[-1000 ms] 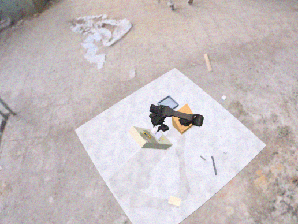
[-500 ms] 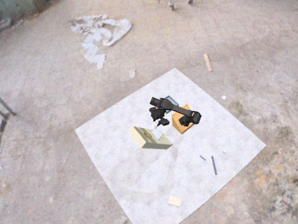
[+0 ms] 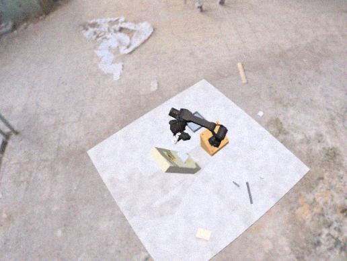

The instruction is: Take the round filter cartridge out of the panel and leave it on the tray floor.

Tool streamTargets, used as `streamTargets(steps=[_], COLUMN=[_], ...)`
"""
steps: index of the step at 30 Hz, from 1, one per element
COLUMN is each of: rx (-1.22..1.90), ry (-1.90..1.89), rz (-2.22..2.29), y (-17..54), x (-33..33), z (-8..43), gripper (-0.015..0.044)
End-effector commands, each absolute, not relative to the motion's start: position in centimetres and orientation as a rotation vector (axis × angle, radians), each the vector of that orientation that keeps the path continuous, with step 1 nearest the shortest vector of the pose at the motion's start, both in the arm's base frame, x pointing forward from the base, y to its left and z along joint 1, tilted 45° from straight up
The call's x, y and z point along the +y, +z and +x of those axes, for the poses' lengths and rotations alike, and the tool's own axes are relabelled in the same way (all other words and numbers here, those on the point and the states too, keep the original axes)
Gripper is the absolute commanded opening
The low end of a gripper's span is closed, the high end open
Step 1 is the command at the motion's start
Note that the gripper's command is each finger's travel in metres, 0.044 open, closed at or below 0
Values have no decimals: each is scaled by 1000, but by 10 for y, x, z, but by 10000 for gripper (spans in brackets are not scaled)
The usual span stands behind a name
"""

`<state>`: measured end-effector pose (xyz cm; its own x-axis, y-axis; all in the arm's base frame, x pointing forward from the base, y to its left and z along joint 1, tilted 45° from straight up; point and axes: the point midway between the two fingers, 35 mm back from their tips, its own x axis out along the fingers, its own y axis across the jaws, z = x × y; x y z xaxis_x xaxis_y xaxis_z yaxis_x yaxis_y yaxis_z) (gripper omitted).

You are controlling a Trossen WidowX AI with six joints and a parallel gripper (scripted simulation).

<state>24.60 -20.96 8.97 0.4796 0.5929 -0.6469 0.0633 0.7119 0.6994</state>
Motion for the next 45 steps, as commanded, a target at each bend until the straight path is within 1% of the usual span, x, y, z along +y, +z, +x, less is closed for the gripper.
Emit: streamTargets(steps=[1,12,23,28,45], rx=[1088,1276,1345,1347,1393], ry=[270,-177,-678,-701,-1074], rz=[780,1014,1221,1229,1351], y=[77,18,-29,-33,-108], x=[-222,-272,-310,-311,-276], z=[235,177,111,106,5], gripper=[0,0,0,0,0])
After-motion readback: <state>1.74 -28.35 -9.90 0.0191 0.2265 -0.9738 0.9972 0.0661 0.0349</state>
